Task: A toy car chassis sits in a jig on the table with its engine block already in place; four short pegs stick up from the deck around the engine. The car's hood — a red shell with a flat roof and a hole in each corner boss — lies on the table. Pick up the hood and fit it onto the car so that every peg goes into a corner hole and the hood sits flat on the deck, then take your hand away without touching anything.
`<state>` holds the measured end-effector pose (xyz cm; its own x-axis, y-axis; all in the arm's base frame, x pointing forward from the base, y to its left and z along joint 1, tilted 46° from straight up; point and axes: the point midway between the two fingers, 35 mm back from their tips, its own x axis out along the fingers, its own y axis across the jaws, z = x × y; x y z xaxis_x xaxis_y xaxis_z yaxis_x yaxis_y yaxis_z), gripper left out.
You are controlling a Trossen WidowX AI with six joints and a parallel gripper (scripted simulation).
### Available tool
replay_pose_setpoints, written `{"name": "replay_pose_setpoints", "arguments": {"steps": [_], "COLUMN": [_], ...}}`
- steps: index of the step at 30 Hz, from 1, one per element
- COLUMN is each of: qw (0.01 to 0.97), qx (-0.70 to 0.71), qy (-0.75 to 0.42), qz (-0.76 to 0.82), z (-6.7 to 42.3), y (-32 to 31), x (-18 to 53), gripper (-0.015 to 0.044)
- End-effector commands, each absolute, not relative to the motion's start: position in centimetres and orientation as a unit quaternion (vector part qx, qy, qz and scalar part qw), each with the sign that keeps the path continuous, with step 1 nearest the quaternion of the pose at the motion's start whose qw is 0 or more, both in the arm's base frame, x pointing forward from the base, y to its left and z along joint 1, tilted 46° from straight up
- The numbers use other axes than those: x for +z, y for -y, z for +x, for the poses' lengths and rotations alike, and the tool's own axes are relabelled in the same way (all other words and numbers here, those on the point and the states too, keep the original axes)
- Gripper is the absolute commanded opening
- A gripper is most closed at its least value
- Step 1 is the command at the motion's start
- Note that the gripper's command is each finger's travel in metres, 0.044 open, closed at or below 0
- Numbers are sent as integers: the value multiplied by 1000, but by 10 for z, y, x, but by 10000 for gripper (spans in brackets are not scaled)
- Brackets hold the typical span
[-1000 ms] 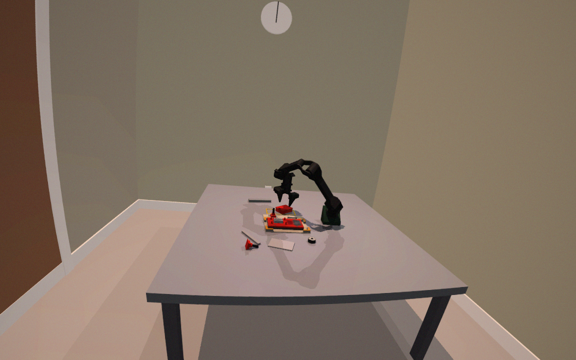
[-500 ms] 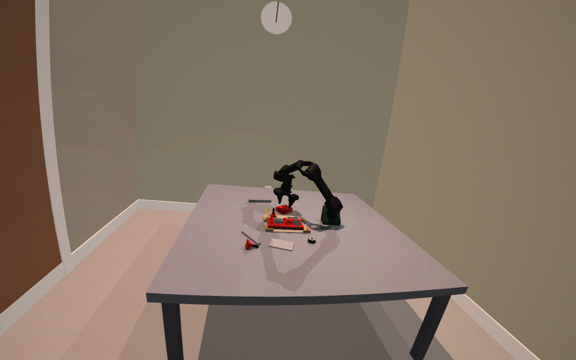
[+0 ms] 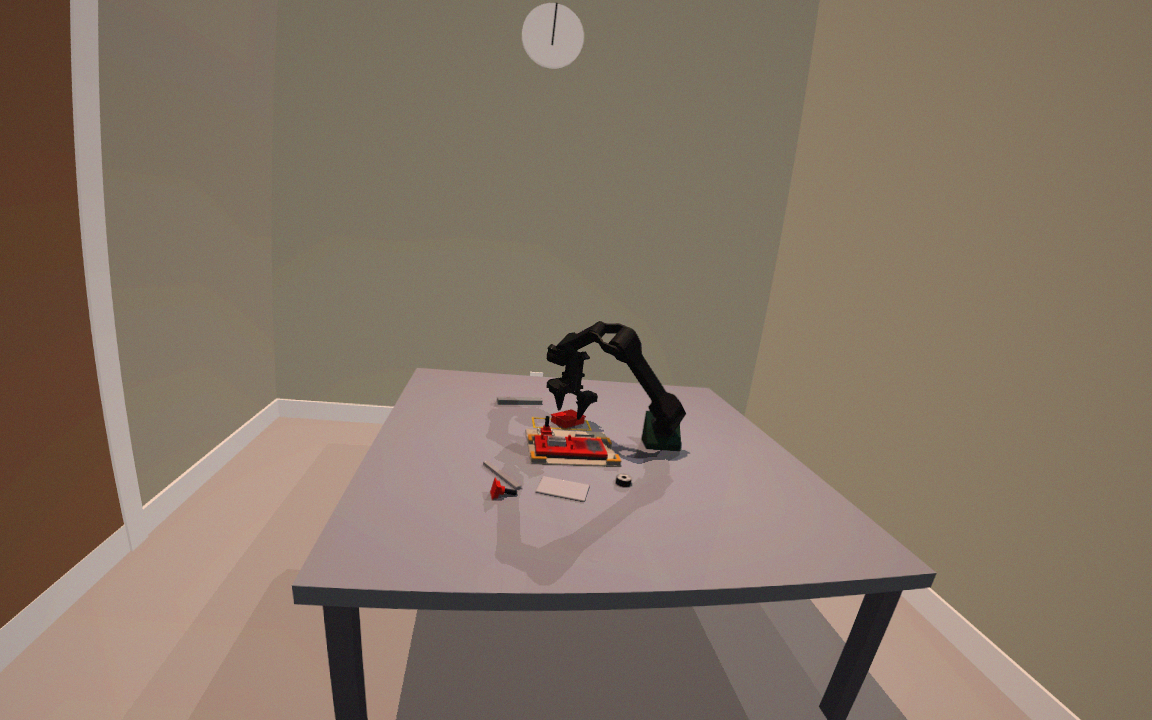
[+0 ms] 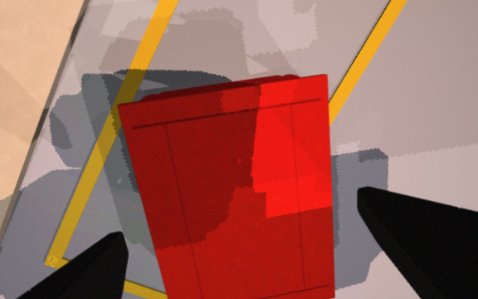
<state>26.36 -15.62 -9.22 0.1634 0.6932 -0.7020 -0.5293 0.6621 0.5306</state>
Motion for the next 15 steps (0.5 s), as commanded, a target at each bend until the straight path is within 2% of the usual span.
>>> {"name": "replay_pose_setpoints", "arguments": {"steps": [1,15], "qw": [759,759], "qx": [402,402], "qy": [-505,-505], "qz": [83,83], "z": [264,266], "y": [154,149], "x": [-94,-99], "gripper": [440,440]}}
